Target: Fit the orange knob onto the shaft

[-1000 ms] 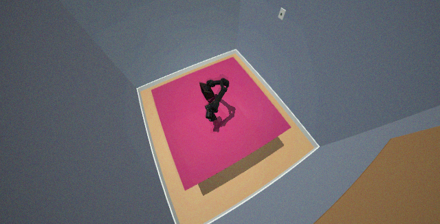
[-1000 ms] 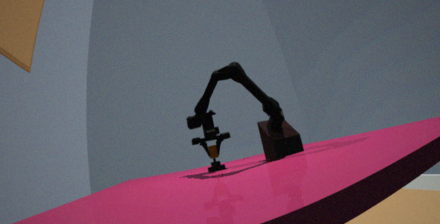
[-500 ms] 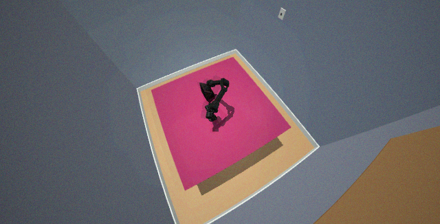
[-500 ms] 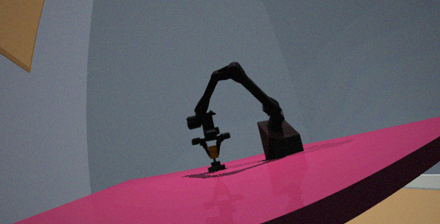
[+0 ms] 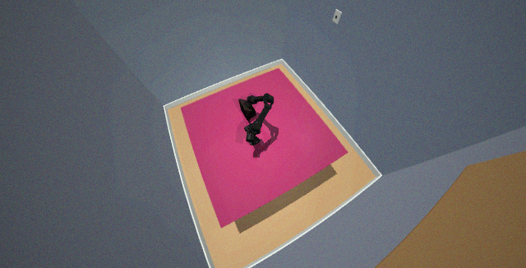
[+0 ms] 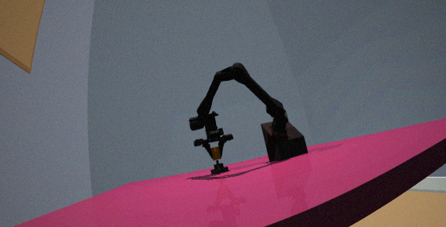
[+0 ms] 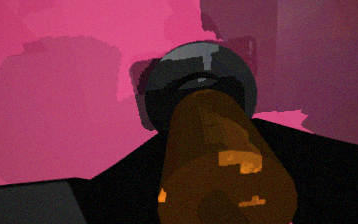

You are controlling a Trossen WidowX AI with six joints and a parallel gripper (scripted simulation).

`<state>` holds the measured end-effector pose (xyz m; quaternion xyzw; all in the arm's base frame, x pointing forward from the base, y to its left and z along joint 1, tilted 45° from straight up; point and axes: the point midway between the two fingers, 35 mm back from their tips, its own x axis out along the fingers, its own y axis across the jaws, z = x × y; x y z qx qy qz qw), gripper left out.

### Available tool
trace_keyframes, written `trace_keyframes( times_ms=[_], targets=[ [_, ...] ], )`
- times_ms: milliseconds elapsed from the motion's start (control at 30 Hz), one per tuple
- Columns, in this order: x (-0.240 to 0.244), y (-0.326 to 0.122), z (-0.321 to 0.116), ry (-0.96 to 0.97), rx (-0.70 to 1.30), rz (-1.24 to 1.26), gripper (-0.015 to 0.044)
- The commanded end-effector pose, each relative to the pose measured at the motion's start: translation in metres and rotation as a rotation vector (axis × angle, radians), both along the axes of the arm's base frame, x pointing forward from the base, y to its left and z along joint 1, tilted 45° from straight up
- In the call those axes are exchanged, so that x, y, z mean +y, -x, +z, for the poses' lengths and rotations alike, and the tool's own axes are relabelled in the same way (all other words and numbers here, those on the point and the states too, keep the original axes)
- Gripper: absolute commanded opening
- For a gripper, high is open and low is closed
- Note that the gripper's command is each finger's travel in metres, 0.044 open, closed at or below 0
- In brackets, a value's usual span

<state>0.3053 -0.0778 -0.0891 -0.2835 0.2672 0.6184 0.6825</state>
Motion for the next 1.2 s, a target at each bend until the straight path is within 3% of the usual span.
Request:
trace_keyframes(
  times_ms=[0,1000,1167],
  targets=[
    [0.0001,-0.0008,-0.0004,0.010,-0.075,0.077,0.0000],
    [-0.0004,-0.0002,0.0008,0.011,-0.082,0.084,0.0000],
    [-0.0004,-0.0007,0.0005,0.022,-0.169,0.174,0.0000]
  ],
)
